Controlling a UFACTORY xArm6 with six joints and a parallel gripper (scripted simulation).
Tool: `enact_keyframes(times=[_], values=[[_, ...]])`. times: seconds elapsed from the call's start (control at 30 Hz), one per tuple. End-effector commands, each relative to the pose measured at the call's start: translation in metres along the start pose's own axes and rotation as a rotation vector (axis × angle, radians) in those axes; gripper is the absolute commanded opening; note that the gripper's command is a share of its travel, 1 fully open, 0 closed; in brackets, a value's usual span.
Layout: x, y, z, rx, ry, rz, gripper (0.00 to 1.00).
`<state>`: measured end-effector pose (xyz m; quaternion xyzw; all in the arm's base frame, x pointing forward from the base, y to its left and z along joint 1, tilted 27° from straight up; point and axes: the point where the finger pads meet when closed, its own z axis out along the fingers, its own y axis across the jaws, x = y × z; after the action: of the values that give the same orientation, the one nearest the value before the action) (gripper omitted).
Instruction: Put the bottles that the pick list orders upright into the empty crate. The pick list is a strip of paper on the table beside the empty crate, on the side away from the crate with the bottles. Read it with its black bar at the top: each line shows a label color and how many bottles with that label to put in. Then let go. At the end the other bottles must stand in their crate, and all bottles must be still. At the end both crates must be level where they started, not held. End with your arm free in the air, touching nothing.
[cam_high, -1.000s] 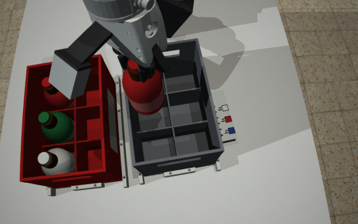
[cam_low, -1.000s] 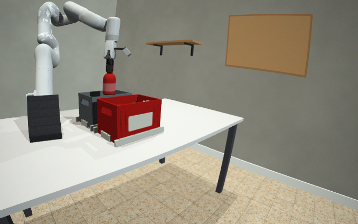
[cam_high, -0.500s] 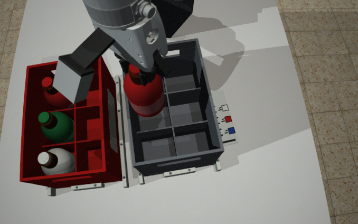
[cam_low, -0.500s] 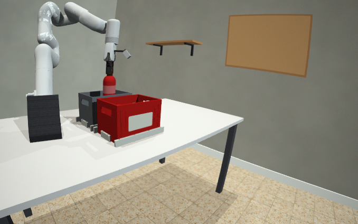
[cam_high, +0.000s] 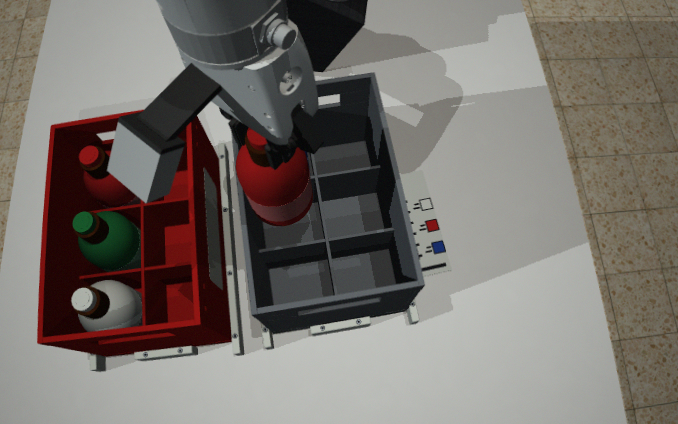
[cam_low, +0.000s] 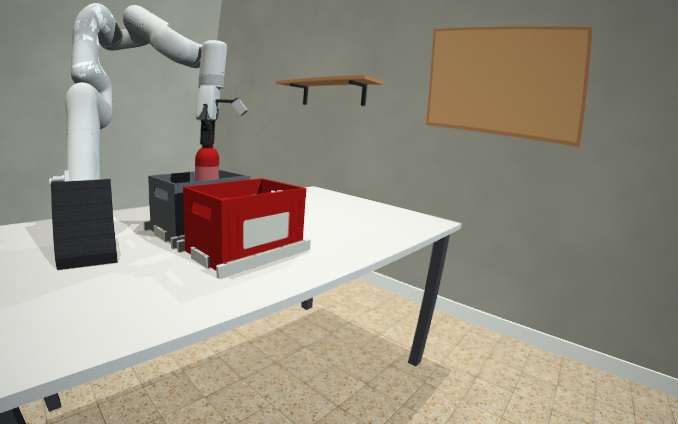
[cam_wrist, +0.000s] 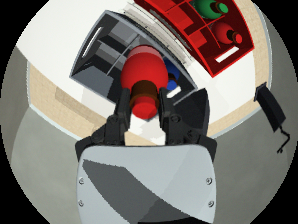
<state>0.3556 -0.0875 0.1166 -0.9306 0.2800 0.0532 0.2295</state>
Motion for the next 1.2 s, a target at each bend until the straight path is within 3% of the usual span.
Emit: enact_keyframes(times=[0.0, 1.17], values=[[0.001, 0.0, 0.002, 0.0, 0.004, -0.001, 0.0], [0.001, 0.0, 0.033, 0.0, 0.004, -0.001, 0.0]])
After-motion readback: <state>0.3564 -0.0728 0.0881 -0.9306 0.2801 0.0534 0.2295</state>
